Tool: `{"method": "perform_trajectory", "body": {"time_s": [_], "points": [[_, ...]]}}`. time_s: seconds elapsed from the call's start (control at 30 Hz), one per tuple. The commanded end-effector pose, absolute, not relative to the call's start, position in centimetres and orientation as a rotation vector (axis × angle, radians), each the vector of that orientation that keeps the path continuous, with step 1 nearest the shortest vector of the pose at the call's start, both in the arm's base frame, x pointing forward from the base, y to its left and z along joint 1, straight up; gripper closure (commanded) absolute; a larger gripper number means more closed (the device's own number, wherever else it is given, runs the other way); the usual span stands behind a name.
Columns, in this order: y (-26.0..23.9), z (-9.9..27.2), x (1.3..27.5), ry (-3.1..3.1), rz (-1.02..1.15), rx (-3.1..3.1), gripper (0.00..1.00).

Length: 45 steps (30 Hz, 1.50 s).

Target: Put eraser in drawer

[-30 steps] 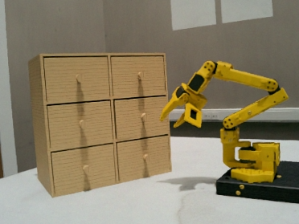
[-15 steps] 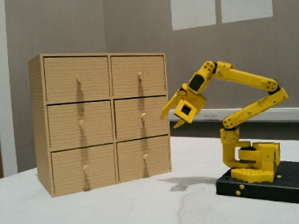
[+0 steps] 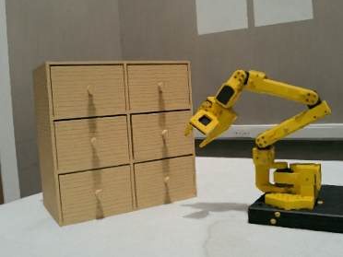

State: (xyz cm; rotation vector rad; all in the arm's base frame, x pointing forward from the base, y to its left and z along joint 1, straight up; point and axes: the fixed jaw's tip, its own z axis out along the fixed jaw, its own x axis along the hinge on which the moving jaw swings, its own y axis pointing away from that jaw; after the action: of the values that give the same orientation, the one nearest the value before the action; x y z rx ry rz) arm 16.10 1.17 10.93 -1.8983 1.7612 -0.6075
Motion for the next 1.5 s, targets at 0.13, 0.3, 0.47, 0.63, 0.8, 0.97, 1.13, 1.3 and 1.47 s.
{"method": "perform_trajectory", "body": {"time_s": [0.13,0.3,0.47,0.63,0.8,0.97,1.13,1.3,1.47], "points": [[1.12,11.45,16.40,1.911,-0.559,-1.665,0.79],[1.15,11.46,16.41,1.982,-0.522,-1.559,0.79],[1.17,11.47,16.43,2.049,-0.484,-1.451,0.79],[1.20,11.50,16.46,2.125,-0.435,-1.312,0.79],[1.22,11.53,16.50,2.193,-0.386,-1.171,0.79],[1.23,11.56,16.53,2.231,-0.356,-1.084,0.79],[1.25,11.60,16.58,2.286,-0.305,-0.939,0.79],[1.25,11.65,16.64,2.333,-0.254,-0.791,0.79],[1.25,11.68,16.68,2.357,-0.223,-0.701,0.79]]}}
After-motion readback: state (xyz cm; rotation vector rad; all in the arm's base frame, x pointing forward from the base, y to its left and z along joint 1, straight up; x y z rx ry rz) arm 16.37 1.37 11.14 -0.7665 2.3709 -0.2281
